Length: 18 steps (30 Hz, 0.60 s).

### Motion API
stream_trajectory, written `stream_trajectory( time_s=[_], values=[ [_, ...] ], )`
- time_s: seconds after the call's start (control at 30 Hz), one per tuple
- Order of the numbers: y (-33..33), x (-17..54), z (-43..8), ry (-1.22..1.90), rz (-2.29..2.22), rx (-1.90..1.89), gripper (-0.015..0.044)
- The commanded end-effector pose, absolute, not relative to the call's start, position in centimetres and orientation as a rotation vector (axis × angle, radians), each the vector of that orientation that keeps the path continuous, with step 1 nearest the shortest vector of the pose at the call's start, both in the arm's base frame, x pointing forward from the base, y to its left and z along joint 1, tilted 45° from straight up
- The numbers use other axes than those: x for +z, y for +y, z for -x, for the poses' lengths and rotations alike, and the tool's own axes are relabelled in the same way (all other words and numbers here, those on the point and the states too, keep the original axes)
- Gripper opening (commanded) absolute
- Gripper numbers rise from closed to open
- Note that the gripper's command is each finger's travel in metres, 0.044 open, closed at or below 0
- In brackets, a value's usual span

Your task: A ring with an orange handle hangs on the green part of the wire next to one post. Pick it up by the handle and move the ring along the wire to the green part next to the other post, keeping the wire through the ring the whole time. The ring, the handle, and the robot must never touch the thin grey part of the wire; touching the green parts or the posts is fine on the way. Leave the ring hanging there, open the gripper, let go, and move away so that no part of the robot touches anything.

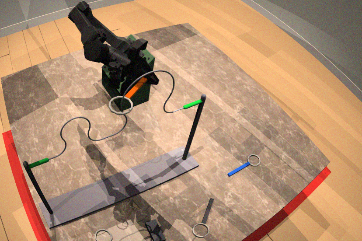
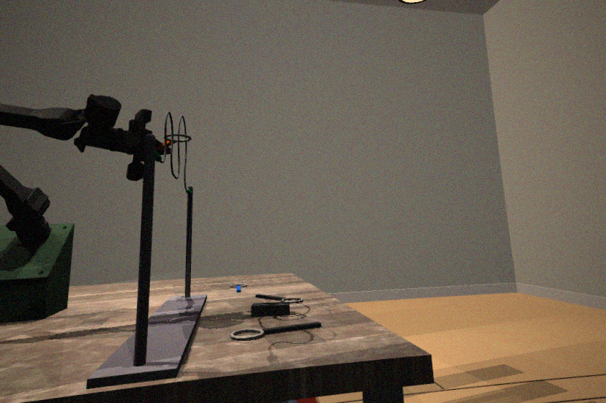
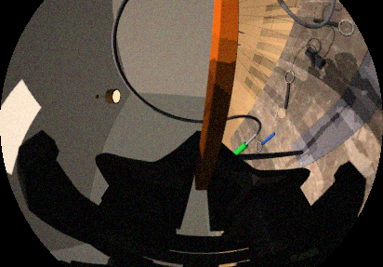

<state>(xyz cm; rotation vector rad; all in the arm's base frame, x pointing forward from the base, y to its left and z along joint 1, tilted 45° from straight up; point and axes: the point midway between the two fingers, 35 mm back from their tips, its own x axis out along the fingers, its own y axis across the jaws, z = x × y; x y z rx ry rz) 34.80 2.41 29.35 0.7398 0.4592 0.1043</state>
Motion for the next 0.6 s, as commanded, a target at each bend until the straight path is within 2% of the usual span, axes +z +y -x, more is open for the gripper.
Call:
stream_trajectory(
  time_s=[0.0, 0.57],
  values=[
    [2.35, 29.25, -34.91, 0.464, -0.685, 0.089, -0.0150],
    [1.71, 28.76, -34.92, 0.474, -0.473, 0.014, -0.0150]
  ],
)
